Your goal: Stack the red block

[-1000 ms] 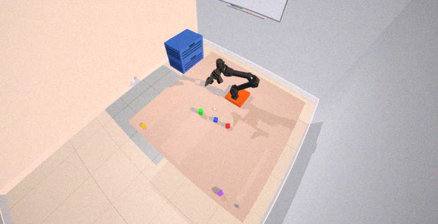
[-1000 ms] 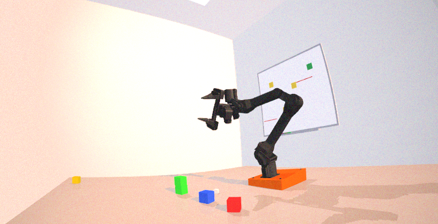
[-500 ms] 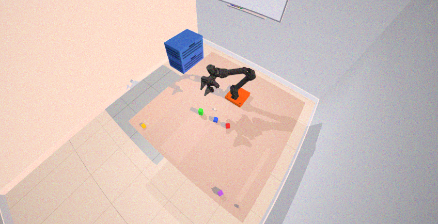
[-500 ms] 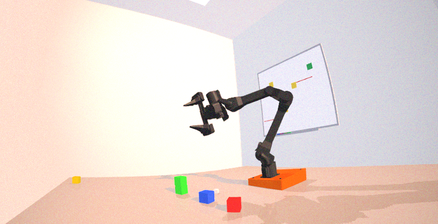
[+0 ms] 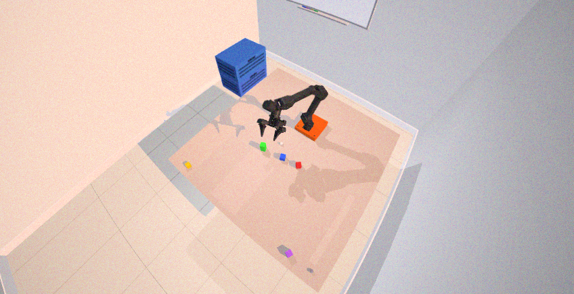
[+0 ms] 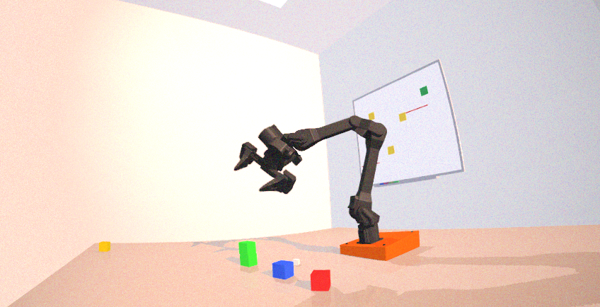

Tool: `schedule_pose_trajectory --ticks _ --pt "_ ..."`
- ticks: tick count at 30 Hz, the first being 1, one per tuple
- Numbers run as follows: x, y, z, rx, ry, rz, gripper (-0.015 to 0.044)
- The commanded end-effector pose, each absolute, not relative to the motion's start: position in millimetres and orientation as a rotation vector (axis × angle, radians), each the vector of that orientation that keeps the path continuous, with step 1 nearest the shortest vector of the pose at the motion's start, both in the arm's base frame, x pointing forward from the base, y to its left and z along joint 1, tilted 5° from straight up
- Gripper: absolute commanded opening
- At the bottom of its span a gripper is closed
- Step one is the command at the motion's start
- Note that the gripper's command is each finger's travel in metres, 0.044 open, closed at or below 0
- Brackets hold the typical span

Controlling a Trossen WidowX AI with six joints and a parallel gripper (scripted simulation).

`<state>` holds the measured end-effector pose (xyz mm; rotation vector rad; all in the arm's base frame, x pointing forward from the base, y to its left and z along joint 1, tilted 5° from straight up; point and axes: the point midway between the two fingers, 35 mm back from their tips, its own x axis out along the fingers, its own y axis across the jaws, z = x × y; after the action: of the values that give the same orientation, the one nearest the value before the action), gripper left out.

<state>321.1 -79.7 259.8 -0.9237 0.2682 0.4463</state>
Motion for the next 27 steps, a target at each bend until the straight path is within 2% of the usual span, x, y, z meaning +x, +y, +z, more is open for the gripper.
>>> schedule_pose_trajectory --ticks 1,13,27 --pt "332.6 -61.0 244.1 -0.808 0.377 0.496 0.0440" --pt "344.1 3.7 191.1 -0.571 0.738 0.611 0.0440" --pt "323.7 77.2 142.4 -0.514 1.158 0.619 0.0440"
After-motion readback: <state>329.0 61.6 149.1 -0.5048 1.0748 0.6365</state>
